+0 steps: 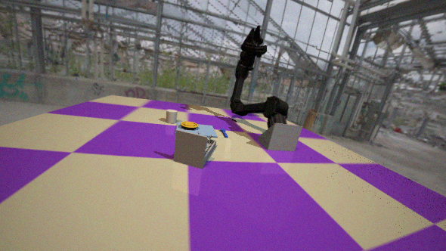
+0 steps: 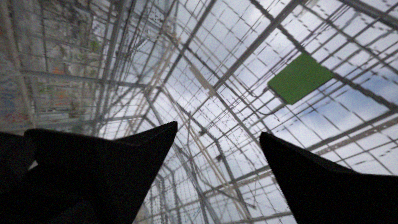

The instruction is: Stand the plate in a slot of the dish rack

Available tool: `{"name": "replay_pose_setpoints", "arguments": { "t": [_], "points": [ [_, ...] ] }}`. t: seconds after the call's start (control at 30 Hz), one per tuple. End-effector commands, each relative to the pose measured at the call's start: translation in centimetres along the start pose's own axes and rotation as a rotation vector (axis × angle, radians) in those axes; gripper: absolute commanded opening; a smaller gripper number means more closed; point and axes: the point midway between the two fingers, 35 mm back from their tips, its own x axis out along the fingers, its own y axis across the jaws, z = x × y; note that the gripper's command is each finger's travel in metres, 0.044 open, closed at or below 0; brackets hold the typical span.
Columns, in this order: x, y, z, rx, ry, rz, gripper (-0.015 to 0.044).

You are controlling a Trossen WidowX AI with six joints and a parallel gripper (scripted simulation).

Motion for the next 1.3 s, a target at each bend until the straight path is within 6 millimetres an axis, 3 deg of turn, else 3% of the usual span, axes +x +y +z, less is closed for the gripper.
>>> {"name": "replay_pose_setpoints", "arguments": {
  "t": [0.0, 0.2, 0.6, 0.97, 1.27],
  "points": [
    [0.0, 0.0, 0.0, 0.001, 0.000, 0.002, 0.0400],
    [1.7, 0.8, 1.1, 0.052, 0.015, 0.087, 0.0400],
    [6.2, 4.3, 2.6, 0.175, 0.135, 0.332, 0.0400],
    [9.4, 8.6, 2.8, 0.299, 0.279, 0.532, 0.0400],
    [11.3, 13.6, 2.4, 0.435, 0.448, 0.706, 0.0400]
  ]
}}
